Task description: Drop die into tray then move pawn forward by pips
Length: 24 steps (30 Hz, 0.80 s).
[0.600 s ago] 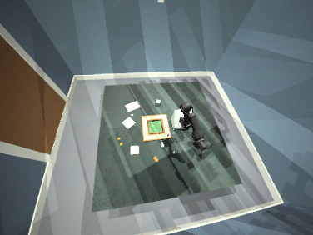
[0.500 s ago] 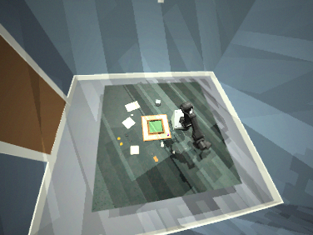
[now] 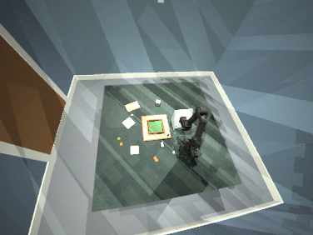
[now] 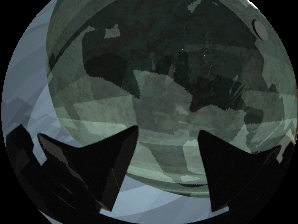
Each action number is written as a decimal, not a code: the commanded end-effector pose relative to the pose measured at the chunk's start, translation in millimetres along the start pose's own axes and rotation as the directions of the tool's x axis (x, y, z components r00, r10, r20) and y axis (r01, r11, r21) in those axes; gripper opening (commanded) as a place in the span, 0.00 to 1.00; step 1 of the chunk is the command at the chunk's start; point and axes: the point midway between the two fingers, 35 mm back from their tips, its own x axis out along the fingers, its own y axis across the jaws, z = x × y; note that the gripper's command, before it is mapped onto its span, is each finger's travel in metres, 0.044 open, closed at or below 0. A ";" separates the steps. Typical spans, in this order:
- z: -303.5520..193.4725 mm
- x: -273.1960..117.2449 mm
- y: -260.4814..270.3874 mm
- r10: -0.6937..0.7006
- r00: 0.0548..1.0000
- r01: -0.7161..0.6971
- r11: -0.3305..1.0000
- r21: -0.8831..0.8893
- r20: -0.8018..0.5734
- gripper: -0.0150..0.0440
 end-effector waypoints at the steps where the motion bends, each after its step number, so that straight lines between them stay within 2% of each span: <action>1: 49.7 -14.0 -10.0 -0.049 0.989 0.041 0.998 0.054 0.141 0.72; 5: 92.1 -34.6 -21.0 -0.075 0.954 0.051 0.995 0.089 0.291 0.72; 15: 152.1 -69.6 -89.7 -0.225 0.929 0.139 0.948 0.287 0.294 0.72; 24: 185.4 -125.0 -164.9 -0.240 0.921 0.050 0.854 0.517 0.306 0.72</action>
